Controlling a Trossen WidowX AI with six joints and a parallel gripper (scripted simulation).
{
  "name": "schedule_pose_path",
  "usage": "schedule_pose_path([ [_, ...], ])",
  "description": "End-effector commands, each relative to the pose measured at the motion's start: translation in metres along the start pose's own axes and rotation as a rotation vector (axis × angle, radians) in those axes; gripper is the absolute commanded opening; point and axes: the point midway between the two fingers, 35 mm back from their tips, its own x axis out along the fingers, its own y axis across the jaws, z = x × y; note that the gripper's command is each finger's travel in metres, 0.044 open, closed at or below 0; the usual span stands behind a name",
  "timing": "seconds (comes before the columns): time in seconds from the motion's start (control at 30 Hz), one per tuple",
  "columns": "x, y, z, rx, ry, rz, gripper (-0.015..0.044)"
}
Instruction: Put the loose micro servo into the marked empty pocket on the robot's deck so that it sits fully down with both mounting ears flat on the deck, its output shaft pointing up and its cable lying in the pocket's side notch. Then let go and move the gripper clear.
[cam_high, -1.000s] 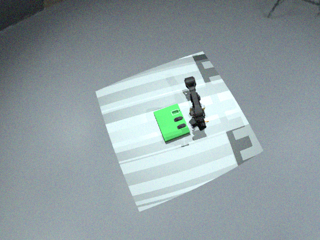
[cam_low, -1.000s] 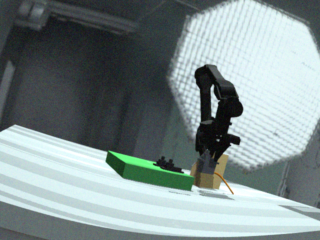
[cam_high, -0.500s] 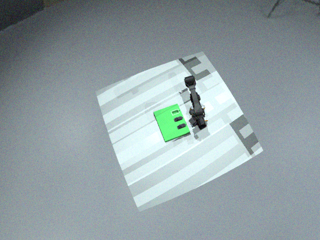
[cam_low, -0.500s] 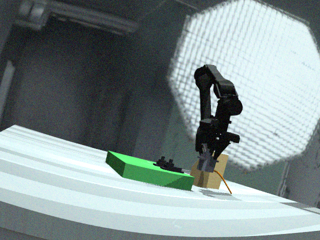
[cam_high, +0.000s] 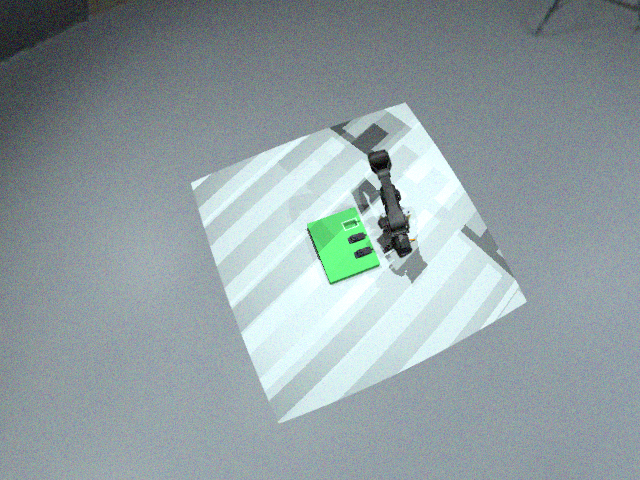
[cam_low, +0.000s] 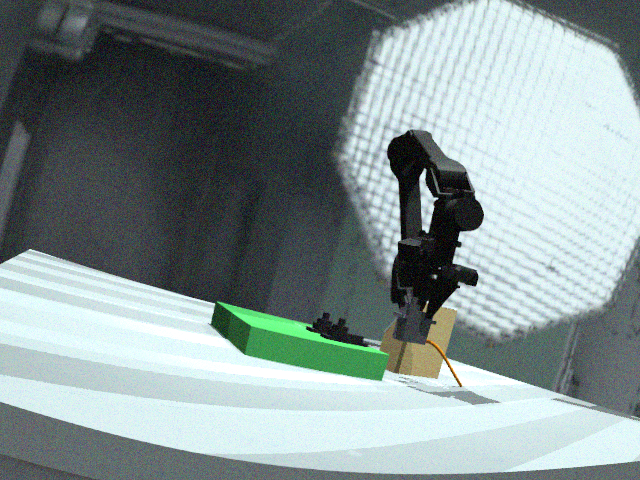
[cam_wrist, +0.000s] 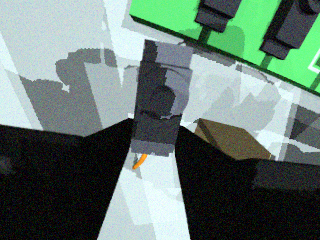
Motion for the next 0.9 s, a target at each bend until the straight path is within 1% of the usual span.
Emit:
schedule_pose_path([
  [0.0,-0.003,-0.002,0.000,0.008,-0.003,0.013,0.0000],
  [0.53,-0.003,-0.007,0.000,0.008,-0.002,0.013,0.0000],
  [0.87,-0.004,0.008,0.040,0.011,-0.005,0.014,0.0000],
])
